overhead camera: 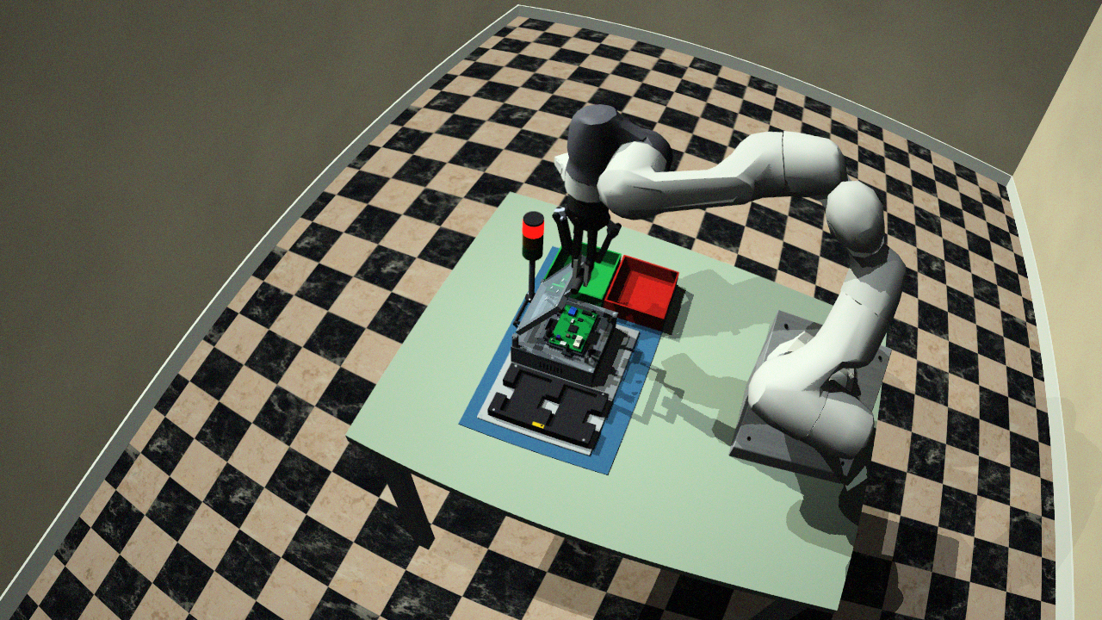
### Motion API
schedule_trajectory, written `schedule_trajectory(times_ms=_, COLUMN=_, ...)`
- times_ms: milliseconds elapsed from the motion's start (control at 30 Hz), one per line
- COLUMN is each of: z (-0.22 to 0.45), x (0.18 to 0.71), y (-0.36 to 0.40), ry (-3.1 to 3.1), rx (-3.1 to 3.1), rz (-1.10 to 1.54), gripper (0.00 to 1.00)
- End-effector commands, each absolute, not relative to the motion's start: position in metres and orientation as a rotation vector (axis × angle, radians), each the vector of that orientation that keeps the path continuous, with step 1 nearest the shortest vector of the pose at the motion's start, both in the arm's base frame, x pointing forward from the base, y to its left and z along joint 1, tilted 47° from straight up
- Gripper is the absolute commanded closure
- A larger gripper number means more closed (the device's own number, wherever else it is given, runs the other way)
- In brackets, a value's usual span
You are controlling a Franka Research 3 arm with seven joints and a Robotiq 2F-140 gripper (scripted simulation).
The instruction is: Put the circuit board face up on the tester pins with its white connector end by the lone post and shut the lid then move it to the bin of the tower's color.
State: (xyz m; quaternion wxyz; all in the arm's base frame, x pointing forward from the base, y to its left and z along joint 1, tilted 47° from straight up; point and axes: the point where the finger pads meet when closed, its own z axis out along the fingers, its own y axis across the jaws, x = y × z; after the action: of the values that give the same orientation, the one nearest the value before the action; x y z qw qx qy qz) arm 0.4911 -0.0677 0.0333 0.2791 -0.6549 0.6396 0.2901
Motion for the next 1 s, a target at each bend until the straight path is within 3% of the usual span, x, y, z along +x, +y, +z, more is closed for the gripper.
schedule_trajectory(times_ms=0, z=0.033, x=0.491, y=-0.068, ry=1.720, rx=-1.754, rz=0.775, gripper=1.00)
schedule_trajectory(times_ms=967, z=0.049, x=0.533, y=-0.085, ry=1.720, rx=-1.754, rz=0.775, gripper=1.00)
